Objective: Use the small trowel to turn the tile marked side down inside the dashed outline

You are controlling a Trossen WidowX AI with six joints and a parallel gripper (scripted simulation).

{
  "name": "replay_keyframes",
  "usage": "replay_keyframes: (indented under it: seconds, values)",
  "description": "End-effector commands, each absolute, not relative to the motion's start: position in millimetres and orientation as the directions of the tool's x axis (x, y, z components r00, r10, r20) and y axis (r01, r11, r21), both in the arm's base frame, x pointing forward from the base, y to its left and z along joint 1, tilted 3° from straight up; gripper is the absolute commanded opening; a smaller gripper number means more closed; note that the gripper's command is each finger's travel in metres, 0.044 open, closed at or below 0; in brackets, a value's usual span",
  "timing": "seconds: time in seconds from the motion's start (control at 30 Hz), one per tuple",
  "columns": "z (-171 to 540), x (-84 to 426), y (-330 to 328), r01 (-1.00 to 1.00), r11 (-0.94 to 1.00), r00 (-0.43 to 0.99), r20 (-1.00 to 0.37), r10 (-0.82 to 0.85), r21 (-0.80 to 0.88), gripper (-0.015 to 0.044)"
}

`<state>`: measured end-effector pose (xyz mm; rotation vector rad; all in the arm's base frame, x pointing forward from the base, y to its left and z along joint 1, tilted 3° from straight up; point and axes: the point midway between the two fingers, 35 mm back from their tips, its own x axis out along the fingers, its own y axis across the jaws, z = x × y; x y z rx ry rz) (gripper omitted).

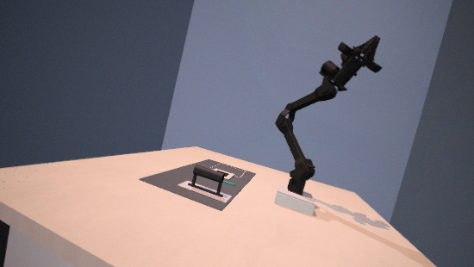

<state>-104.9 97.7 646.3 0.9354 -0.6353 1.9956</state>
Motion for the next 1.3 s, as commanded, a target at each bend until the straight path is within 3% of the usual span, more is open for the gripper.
replay_keyframes:
  seconds: [0.0, 0.37, 0.73, 1.27]
  values:
    - [646, -105, 98, -0.84, -0.534, -0.385, 0.797, 0.465, -0.095, 0.0]
    - [646, -105, 98, -0.84, -0.534, -0.385, 0.797, 0.465, -0.095, 0.0]
    - [641, -112, 111, -0.856, -0.507, -0.389, 0.773, 0.501, -0.102, 0.027]
    - [601, -139, 205, -0.919, -0.367, -0.378, 0.573, 0.727, -0.14, 0.027]
